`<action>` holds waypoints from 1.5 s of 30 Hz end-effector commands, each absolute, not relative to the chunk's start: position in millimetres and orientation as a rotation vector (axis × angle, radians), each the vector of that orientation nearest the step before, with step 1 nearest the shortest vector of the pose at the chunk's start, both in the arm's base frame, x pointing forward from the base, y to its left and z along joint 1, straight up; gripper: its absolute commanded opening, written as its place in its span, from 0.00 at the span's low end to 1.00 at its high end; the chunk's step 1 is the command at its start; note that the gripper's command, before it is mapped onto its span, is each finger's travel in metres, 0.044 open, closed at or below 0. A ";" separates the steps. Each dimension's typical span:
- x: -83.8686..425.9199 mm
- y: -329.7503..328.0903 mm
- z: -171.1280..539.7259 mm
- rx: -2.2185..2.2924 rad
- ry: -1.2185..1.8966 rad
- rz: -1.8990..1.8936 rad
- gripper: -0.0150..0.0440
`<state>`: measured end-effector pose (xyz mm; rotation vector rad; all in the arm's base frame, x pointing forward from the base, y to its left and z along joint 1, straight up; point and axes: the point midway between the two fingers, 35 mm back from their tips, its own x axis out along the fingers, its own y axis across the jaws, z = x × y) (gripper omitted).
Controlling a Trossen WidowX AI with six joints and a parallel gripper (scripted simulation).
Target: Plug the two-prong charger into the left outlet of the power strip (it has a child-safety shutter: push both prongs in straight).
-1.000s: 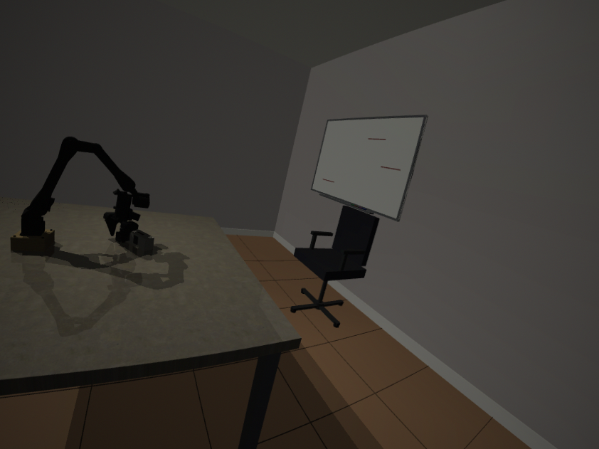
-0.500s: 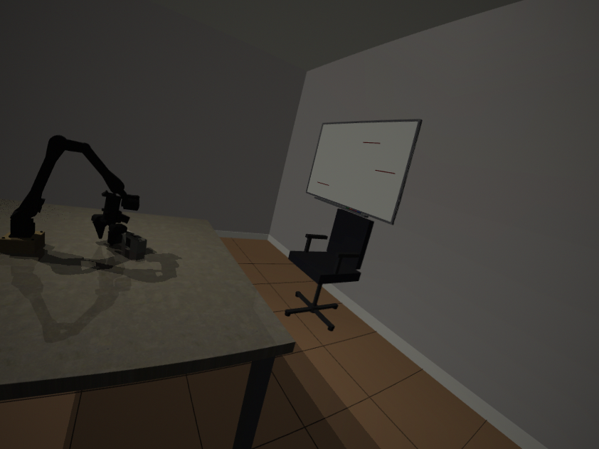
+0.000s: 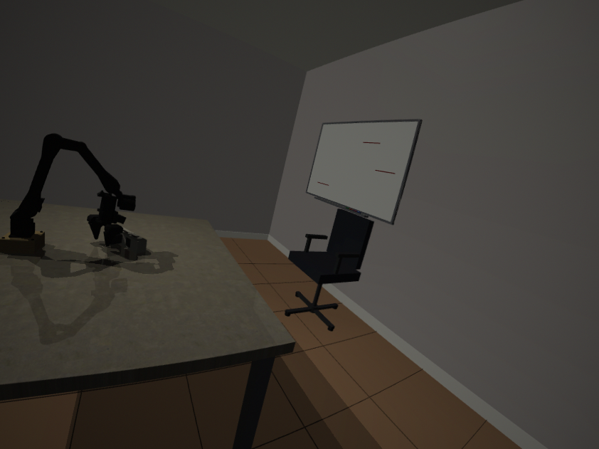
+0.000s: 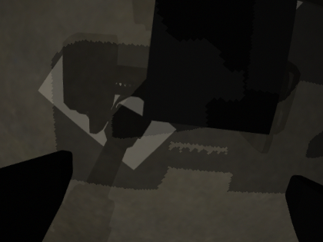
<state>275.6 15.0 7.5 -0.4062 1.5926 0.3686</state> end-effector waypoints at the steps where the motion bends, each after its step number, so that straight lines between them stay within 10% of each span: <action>1: 270.6 12.0 7.6 -0.406 1.588 0.370 1.00; 21: 282.9 20.7 84.4 -0.192 1.009 0.324 1.00; 45: 282.9 20.8 85.7 -0.190 1.001 0.324 1.00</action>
